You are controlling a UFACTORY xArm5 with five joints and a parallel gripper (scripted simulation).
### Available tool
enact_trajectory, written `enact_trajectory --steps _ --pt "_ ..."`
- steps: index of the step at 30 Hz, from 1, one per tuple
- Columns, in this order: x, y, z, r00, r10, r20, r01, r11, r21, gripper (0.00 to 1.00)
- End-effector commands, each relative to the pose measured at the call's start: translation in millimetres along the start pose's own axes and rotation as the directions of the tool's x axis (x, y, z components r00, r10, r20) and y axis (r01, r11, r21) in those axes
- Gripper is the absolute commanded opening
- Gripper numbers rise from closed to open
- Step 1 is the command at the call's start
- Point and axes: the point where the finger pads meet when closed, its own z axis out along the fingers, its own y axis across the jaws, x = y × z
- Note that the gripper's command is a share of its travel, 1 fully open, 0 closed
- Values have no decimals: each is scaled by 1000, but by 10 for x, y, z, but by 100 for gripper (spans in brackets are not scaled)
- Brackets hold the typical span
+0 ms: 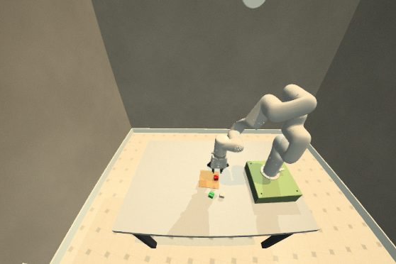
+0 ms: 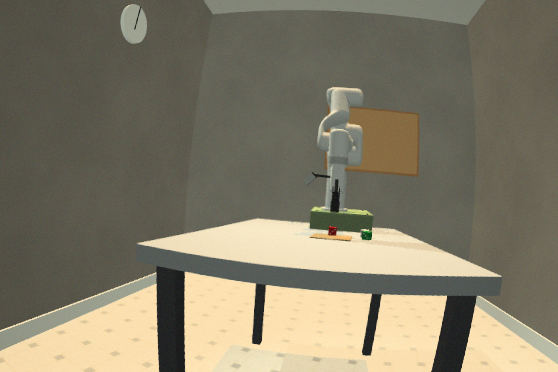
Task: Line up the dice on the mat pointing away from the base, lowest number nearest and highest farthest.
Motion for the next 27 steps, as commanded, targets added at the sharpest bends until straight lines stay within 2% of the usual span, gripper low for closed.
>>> enact_trajectory --steps 1,4,5,27 --pt "0 -2 -62 1000 0 0 0 1000 0 47" --pt "0 -2 -70 1000 0 0 0 1000 0 47" --pt "0 -2 -70 1000 0 0 0 1000 0 100" --pt "0 -2 -70 1000 0 0 0 1000 0 100"
